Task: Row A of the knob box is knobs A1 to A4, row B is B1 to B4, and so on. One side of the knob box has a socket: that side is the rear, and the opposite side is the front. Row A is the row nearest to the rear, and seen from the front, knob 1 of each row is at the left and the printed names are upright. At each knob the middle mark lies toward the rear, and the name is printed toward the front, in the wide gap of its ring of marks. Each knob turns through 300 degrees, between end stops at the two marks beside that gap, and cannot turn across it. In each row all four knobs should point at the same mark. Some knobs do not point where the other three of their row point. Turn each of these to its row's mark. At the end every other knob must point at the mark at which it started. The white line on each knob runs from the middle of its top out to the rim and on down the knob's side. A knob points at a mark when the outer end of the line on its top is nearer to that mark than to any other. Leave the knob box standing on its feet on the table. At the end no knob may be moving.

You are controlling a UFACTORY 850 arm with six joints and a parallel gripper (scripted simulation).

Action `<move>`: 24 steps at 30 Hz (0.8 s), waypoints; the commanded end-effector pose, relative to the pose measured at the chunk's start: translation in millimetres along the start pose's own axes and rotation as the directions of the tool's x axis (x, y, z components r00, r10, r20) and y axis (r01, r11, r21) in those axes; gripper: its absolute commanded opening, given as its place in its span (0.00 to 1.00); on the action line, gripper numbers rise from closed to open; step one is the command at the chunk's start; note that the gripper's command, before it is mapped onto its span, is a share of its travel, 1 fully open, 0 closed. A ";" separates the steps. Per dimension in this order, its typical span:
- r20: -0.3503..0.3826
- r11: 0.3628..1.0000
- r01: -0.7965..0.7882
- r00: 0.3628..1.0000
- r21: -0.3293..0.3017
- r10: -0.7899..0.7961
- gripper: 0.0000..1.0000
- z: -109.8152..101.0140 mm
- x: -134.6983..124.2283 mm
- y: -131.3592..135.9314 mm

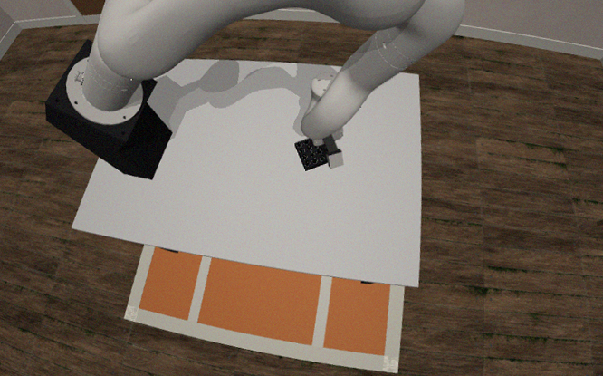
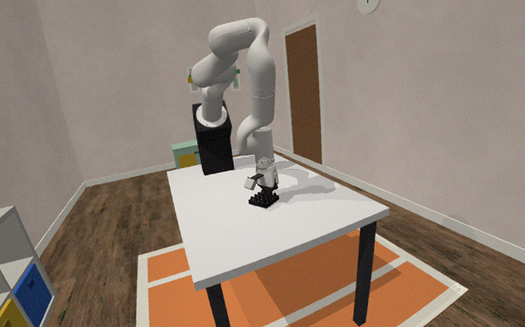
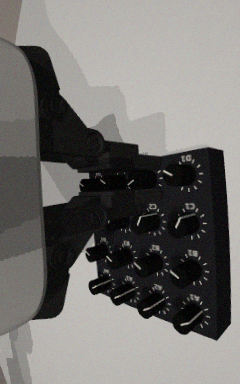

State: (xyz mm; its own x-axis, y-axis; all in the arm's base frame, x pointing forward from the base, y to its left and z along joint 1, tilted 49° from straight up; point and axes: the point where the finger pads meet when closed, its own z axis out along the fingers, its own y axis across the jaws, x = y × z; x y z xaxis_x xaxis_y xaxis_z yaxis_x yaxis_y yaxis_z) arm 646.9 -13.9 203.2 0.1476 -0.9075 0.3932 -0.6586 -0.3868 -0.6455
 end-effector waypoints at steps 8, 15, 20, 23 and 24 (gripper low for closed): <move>0.000 1.000 0.000 1.000 0.001 0.000 0.19 -0.3 0.1 -0.4; 0.000 1.000 0.000 1.000 0.001 0.000 0.19 -0.3 0.1 -0.4; 0.000 1.000 0.000 1.000 0.001 0.000 0.19 -0.3 0.1 -0.4; 0.000 1.000 0.000 1.000 0.001 0.000 0.19 -0.3 0.1 -0.4; 0.000 1.000 0.000 1.000 0.001 0.000 0.19 -0.3 0.1 -0.4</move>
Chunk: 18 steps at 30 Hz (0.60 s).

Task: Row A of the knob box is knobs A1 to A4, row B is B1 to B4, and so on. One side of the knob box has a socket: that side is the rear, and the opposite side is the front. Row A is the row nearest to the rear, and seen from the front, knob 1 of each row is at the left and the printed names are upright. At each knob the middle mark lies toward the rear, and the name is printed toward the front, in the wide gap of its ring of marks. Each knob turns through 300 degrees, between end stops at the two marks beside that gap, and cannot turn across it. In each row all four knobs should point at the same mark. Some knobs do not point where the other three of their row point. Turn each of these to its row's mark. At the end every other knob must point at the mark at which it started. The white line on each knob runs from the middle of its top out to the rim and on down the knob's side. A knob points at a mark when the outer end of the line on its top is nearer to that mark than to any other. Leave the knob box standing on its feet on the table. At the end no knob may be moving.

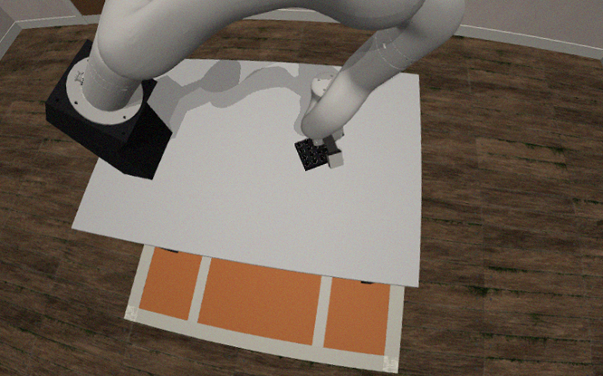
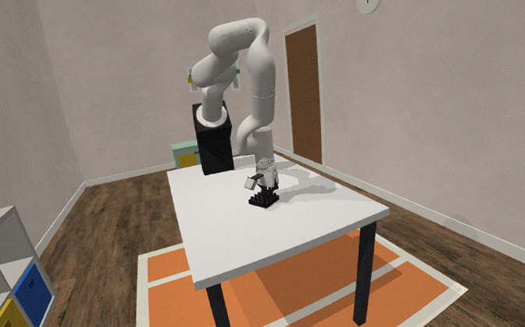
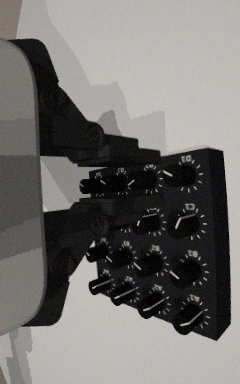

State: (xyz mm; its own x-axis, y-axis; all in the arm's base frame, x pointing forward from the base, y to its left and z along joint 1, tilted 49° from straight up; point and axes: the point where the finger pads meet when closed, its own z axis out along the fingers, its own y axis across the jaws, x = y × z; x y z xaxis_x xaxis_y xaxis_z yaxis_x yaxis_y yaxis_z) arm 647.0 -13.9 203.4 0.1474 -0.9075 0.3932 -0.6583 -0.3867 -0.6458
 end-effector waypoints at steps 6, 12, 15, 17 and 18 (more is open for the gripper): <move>0.000 1.000 0.000 1.000 0.000 0.000 0.19 -1.5 0.0 -0.2; 0.000 1.000 0.000 1.000 0.000 0.000 0.19 -12.9 0.0 -0.2; 0.000 1.000 0.000 1.000 0.000 0.000 0.19 -21.2 0.1 -0.2; 0.000 1.000 0.000 1.000 0.000 0.000 0.19 -26.5 0.1 -0.2; 0.000 1.000 0.000 1.000 0.000 0.000 0.19 -28.8 0.1 -0.2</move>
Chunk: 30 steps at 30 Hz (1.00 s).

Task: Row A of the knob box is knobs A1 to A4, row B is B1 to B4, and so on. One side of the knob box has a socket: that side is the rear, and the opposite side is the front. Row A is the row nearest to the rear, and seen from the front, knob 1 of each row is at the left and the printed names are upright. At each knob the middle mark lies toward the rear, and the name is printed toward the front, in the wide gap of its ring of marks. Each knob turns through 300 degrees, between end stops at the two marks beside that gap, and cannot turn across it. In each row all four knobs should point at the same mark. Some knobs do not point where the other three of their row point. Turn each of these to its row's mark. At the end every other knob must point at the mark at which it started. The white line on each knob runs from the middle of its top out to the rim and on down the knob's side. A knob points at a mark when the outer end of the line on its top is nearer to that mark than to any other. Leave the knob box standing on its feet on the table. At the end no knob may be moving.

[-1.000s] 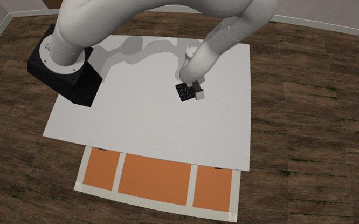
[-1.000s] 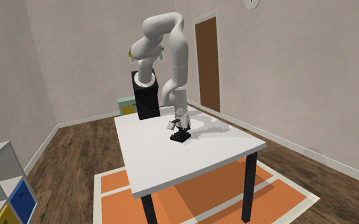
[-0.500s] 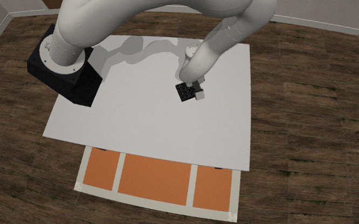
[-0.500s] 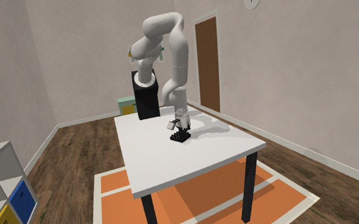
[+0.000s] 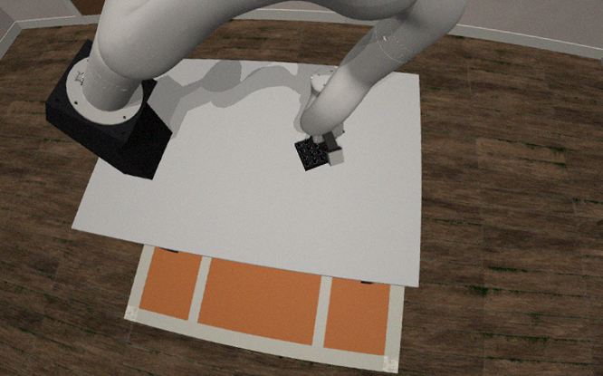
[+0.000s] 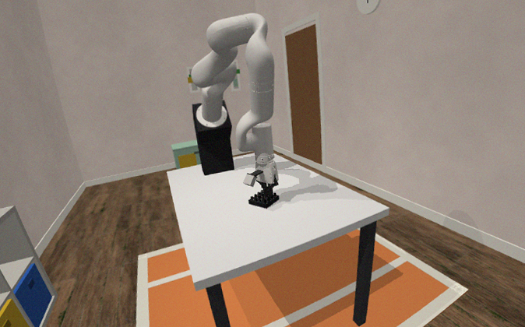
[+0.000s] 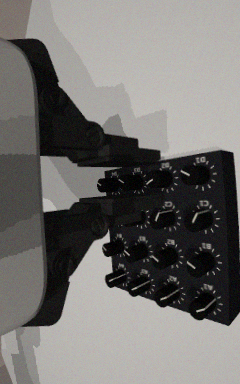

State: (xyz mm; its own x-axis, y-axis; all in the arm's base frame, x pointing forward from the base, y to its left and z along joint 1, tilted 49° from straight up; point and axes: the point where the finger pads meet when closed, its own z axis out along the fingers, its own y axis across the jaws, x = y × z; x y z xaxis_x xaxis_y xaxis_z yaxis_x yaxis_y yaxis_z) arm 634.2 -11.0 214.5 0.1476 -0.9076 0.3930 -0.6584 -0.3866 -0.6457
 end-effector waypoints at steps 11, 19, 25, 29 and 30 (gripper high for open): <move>0.000 1.000 0.000 1.000 0.001 0.000 0.19 -19.0 0.1 -0.4; 0.000 1.000 0.000 1.000 0.001 0.000 0.19 -19.0 0.1 -0.4; 0.000 1.000 0.006 1.000 0.001 -0.006 0.19 -19.1 0.1 -0.4; 0.000 0.999 0.044 0.999 0.001 -0.044 0.19 -19.3 0.2 -0.4; 0.000 0.998 0.061 0.998 0.001 -0.061 0.19 -19.4 0.2 -0.4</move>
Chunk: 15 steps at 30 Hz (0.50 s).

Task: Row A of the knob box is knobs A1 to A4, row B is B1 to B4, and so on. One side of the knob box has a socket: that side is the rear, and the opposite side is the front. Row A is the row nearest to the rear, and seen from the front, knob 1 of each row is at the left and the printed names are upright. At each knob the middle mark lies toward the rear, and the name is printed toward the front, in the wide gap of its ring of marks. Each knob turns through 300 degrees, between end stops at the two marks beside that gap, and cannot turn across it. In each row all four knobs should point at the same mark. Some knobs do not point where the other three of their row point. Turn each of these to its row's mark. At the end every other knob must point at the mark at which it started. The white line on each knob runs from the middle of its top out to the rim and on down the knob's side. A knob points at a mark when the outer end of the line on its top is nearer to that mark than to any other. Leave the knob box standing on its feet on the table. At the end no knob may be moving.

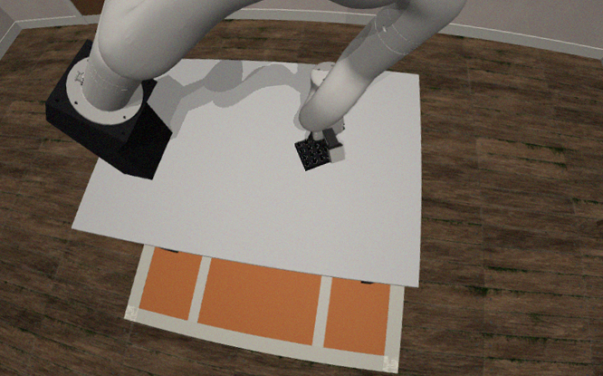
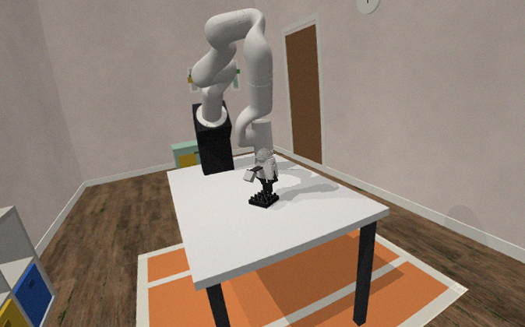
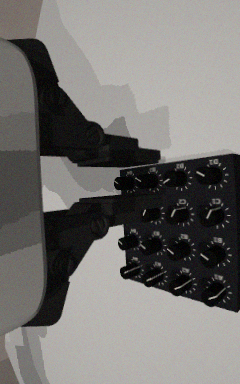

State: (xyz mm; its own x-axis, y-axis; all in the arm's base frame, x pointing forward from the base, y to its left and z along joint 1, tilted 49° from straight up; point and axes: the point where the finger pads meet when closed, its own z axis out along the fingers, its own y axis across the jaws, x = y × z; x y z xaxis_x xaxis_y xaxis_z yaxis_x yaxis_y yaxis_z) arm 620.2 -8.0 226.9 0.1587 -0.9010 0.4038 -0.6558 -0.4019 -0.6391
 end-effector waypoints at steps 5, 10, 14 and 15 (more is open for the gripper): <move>0.000 0.983 0.185 0.983 0.000 -0.185 0.19 -1.5 0.1 -0.4; -0.001 0.952 0.307 0.952 0.000 -0.307 0.19 -2.4 0.2 -0.4; -0.001 0.919 0.395 0.919 0.000 -0.395 0.19 -3.0 0.2 -0.3; -0.001 0.908 0.419 0.908 0.000 -0.419 0.19 -3.2 0.2 -0.3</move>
State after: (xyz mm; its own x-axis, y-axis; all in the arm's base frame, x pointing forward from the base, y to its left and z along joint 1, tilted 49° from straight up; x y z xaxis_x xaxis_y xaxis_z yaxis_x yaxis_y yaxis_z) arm 618.6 -7.7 228.3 0.3508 -0.7411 0.5725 -0.5691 -0.6542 -0.4982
